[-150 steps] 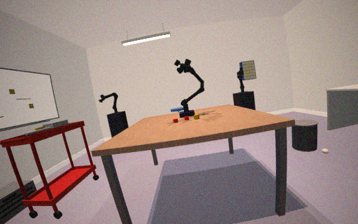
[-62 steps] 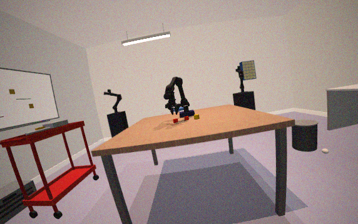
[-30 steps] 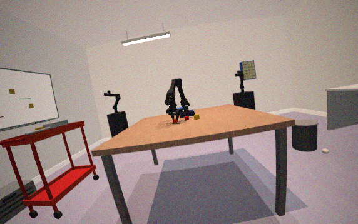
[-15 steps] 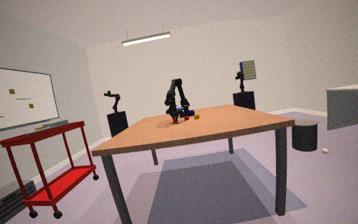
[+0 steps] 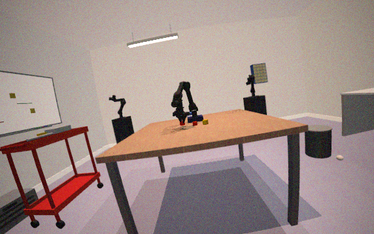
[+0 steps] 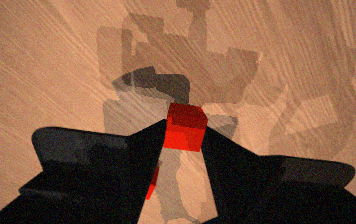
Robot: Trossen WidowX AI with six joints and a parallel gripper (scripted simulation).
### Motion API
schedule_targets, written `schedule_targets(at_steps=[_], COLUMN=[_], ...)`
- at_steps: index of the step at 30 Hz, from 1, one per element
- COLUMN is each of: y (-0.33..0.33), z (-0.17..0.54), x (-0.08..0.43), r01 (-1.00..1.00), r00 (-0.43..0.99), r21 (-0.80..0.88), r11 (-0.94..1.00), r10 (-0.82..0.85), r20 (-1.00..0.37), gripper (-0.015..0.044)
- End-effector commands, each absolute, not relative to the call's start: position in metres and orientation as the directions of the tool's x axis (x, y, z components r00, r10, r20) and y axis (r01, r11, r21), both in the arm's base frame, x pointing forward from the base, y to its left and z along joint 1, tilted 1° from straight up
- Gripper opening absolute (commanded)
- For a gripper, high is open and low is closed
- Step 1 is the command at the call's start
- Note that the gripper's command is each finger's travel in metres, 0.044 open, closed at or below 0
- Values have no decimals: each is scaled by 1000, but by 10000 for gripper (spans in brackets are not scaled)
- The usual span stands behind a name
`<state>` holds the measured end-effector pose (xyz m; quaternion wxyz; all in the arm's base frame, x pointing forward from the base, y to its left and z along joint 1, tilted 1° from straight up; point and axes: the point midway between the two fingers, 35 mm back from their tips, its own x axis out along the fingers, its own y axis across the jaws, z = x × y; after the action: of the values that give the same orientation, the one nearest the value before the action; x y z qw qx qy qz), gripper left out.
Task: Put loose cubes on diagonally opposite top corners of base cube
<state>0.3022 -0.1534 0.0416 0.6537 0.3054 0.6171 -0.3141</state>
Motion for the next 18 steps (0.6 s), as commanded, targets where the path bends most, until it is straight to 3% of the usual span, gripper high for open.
schedule_targets(at_steps=[1, 18], y=[-154, -150], z=[55, 95], x=[303, 301], r01=[788, 780], r00=[46, 36], r21=[11, 9], r11=[615, 625], r10=[-41, -31], r20=[-998, -999], gripper=[105, 105])
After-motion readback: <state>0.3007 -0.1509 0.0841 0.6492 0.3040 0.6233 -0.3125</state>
